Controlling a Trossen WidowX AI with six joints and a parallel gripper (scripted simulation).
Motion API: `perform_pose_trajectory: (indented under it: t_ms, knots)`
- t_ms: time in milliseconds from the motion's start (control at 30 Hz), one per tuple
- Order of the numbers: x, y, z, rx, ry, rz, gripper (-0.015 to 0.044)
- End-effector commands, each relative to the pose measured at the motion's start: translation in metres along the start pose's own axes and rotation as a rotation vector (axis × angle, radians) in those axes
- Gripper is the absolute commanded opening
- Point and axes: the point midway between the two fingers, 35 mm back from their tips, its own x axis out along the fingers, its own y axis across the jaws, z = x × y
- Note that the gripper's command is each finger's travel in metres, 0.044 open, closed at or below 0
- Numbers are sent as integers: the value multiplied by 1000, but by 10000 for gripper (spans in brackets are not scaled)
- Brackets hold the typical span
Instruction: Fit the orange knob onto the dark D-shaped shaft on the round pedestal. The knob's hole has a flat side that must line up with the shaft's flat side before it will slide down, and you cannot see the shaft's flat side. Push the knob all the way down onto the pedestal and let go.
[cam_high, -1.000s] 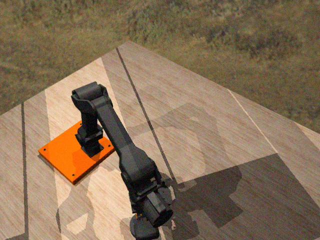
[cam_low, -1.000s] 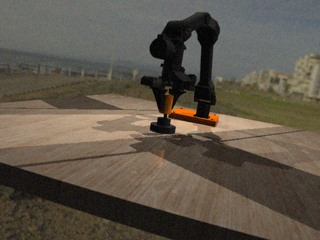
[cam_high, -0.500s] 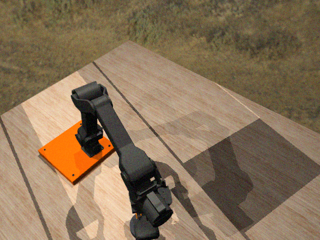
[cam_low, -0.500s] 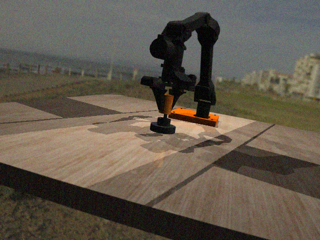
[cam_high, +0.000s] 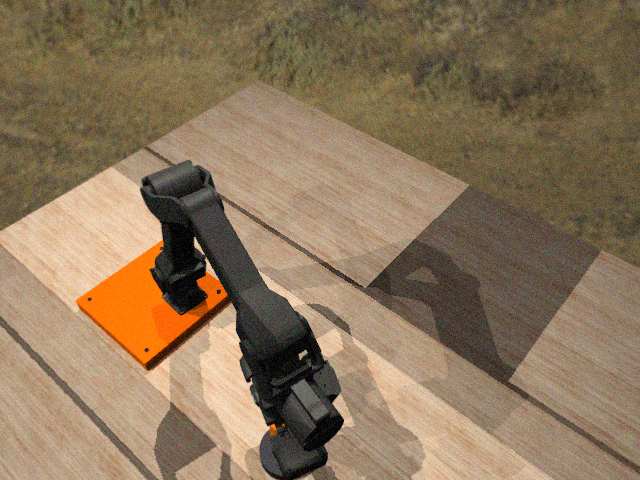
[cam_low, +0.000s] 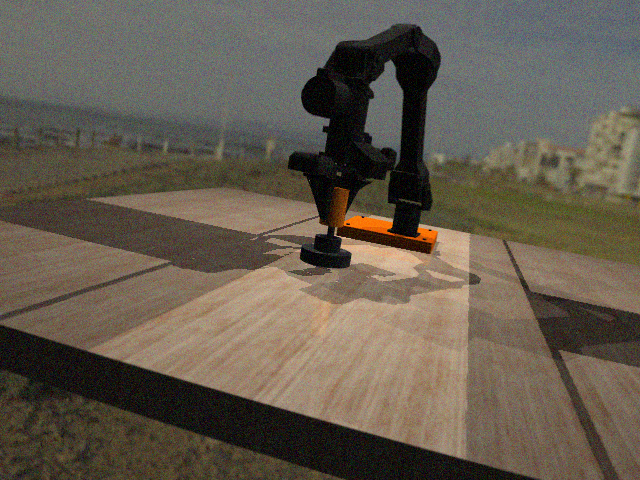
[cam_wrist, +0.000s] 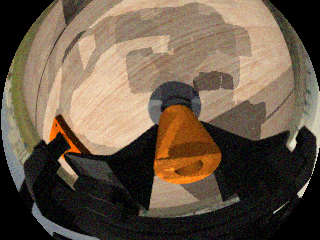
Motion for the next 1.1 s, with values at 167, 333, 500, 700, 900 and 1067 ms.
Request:
perform_pose_trajectory:
  t_ms: [167, 333, 500, 700, 900, 1067]
  knots:
    - [1, -2, 1, -20, -4, -3, 0]
    - [1, -4, 1, -20, -4, -4, 0]
    - [3, -4, 1, -20, -4, -4, 0]
    - [3, -3, 1, -20, -4, -4, 0]
    - [0, -2, 1, -20, -4, -3, 0]
    - [-2, 0, 1, -46, -4, -3, 0]
